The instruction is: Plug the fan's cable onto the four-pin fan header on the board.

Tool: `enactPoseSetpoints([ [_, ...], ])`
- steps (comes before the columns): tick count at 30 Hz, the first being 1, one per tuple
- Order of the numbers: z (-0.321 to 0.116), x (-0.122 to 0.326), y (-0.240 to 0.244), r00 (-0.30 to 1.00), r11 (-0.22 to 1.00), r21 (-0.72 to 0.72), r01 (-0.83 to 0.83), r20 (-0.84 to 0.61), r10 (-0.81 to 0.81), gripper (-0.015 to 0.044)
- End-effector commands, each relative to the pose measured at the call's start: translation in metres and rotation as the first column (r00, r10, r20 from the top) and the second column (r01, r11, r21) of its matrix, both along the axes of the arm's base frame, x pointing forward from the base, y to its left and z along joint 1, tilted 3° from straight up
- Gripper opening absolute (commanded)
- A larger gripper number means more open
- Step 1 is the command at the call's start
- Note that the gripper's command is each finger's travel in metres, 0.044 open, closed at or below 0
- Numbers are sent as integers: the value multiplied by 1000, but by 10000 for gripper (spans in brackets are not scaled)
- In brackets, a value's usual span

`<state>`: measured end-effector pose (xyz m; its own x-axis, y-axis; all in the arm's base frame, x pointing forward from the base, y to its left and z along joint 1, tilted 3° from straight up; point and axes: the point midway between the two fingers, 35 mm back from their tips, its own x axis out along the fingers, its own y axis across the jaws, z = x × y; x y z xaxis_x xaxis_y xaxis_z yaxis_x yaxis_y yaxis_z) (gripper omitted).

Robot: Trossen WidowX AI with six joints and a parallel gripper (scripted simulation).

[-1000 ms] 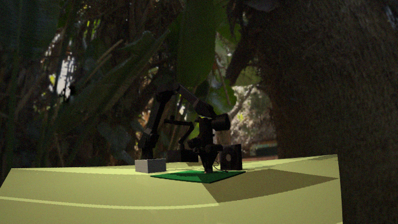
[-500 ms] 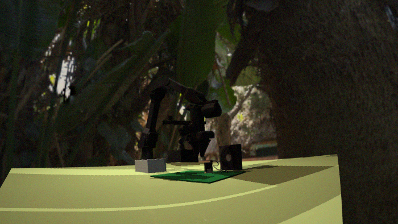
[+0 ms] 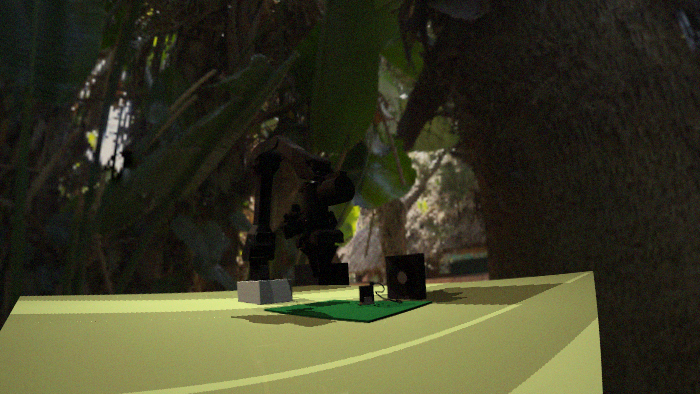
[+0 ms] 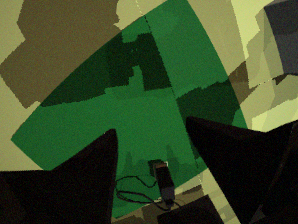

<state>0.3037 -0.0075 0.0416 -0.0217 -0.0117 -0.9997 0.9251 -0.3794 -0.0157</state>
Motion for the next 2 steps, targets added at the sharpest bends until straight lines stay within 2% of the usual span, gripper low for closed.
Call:
enactPoseSetpoints([
  [1, 0, -1, -2, 1000, 1000, -2, -2, 2, 2, 260],
  [2, 0, -1, -2, 1000, 1000, -2, -2, 2, 2, 260],
])
